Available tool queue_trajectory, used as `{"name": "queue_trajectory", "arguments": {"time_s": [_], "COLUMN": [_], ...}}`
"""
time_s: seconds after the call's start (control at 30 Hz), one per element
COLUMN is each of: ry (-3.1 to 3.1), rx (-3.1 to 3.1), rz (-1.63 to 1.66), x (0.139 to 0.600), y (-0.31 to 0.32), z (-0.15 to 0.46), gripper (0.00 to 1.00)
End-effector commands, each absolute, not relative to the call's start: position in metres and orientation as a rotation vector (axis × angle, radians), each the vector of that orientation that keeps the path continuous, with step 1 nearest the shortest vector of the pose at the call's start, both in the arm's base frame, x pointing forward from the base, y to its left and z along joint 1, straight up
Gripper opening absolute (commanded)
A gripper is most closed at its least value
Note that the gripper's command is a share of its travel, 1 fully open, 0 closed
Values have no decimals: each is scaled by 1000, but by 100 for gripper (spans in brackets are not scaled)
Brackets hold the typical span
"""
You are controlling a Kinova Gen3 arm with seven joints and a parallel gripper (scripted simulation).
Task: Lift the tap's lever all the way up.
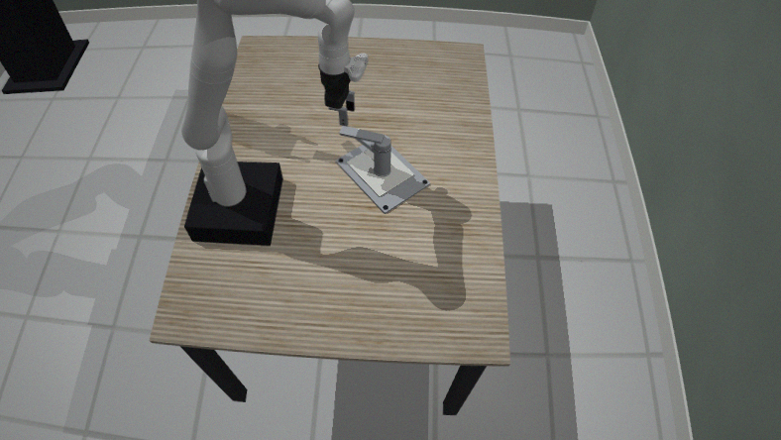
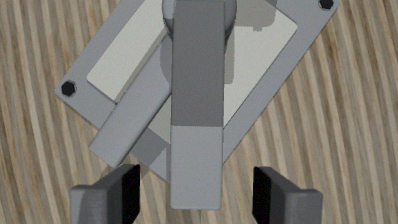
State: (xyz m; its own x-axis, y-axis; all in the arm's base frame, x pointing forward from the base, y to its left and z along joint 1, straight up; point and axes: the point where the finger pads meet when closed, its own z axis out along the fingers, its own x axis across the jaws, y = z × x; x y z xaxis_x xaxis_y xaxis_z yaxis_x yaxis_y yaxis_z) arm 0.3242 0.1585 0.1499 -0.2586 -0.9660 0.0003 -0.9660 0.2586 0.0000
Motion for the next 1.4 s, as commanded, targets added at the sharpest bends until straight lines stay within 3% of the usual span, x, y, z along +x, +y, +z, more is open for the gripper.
{"name": "queue_trajectory", "arguments": {"time_s": [0.0,1.37], "ry": [-2493,-2493], "rx": [1913,1913], "rz": [1,1], "x": [325,325], "y": [159,159], "z": [147,107], "gripper": [100,100]}}
